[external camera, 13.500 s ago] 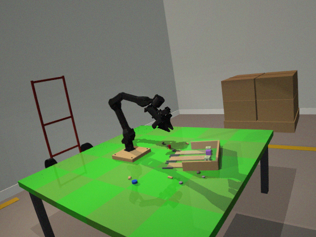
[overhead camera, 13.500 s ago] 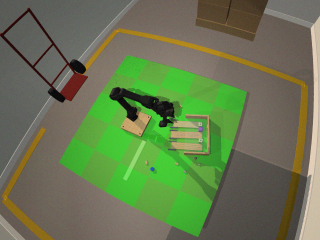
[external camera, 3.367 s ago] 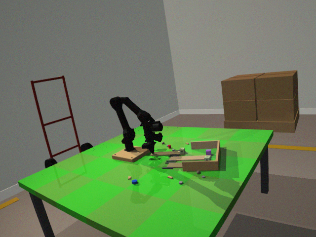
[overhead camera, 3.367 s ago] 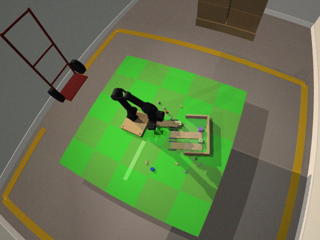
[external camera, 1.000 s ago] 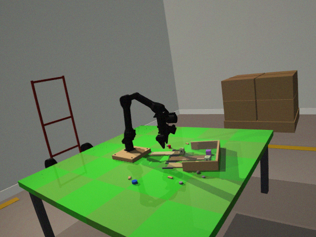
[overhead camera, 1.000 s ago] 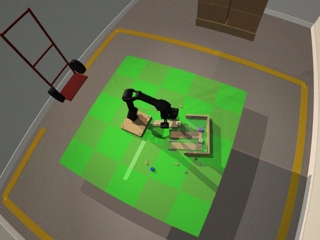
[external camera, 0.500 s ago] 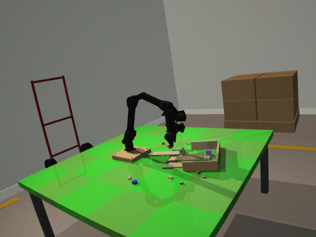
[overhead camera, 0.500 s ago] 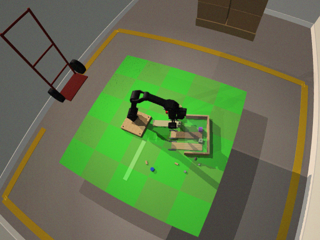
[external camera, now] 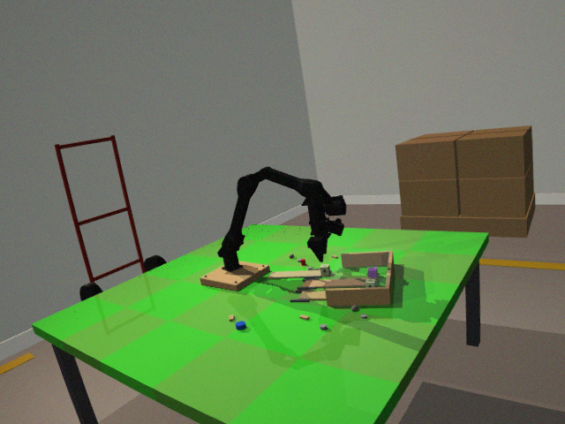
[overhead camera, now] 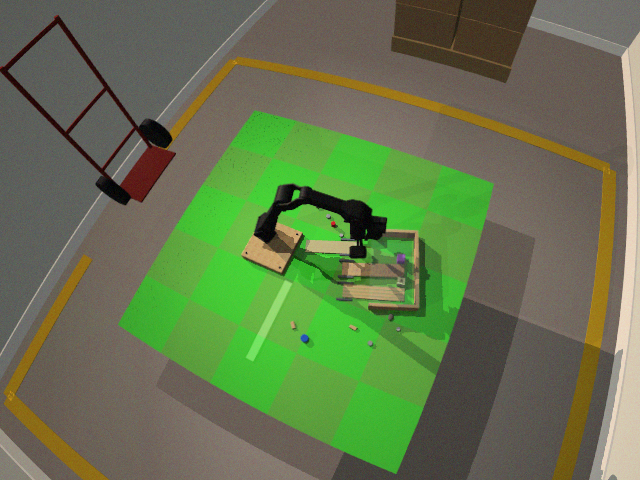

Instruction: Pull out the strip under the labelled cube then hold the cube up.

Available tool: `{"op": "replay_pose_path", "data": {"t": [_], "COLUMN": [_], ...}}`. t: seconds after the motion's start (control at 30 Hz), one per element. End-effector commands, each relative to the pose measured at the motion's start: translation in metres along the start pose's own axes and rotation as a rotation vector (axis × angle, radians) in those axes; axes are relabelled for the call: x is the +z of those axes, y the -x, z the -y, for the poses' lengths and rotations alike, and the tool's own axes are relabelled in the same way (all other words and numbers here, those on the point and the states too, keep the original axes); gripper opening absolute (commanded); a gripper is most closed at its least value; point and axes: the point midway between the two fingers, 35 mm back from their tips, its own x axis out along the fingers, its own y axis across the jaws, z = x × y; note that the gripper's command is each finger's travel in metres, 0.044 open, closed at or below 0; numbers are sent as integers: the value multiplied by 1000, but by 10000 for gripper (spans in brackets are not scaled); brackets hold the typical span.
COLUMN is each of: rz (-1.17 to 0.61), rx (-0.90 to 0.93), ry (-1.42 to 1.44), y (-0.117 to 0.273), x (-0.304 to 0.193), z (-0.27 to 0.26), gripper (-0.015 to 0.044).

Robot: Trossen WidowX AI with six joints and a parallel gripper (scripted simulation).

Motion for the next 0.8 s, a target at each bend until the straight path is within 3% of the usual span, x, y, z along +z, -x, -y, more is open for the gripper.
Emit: {"op": "replay_pose_path", "data": {"t": [0.0,0.1,0.77], "rz": [-6,-6,-6], "rx": [-2,-2,-2], "ry": [-4,-4,-4], "y": [-5,-10,-43], "x": [2,3,2], "z": [1,1,1], "gripper": [309,250,250]}}
